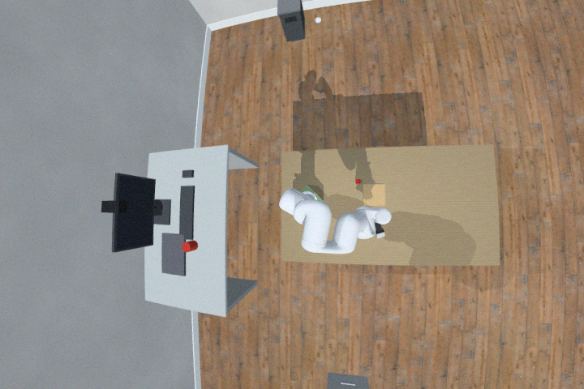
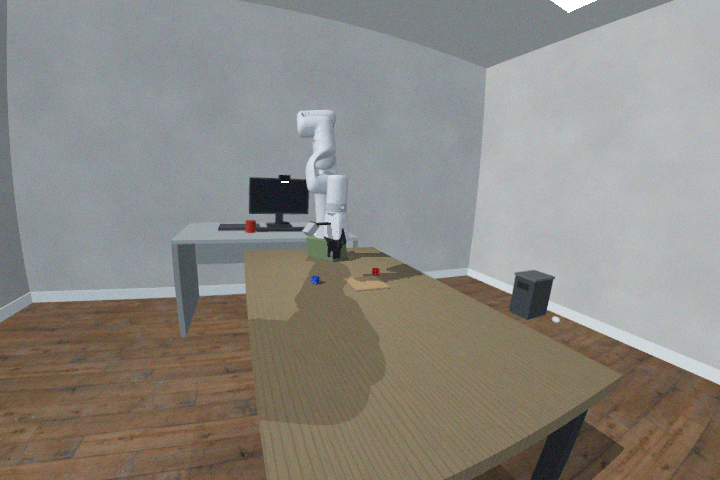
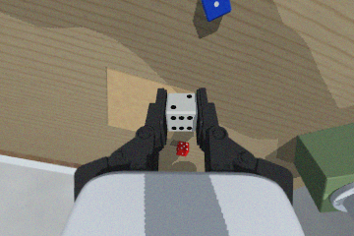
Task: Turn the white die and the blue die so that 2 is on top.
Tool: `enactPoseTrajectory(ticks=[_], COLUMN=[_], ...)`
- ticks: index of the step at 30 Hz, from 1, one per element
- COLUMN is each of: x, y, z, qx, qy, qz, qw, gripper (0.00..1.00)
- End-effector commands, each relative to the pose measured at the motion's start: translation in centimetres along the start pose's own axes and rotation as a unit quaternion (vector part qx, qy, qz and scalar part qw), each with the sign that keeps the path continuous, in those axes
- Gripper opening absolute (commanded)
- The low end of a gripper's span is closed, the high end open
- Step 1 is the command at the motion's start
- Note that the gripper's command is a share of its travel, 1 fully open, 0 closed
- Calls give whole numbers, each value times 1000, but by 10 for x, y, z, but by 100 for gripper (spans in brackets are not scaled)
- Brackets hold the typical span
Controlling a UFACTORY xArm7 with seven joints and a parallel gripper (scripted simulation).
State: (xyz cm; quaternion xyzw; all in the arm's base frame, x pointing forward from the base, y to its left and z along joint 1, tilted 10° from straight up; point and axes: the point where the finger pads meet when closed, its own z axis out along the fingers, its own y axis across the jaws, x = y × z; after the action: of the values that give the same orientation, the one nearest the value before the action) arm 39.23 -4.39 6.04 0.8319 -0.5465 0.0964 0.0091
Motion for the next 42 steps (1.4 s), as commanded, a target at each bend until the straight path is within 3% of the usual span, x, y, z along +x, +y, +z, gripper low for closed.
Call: enactPoseTrajectory(ticks=[1,15,24,29,34,42], x=[1,3,4,7,15,18], y=[-1,-1,-1,-1,-4,-5], z=[3,11,11,8,-3,-8], qx=[-6,-6,-8,-14,-33,-39], qy=[-15,-13,-7,13,91,137], qz=[-85,-244,-258,-252,-230,-218], qw=[996,970,966,968,968,965], gripper=[21,21,21,21,21,21])
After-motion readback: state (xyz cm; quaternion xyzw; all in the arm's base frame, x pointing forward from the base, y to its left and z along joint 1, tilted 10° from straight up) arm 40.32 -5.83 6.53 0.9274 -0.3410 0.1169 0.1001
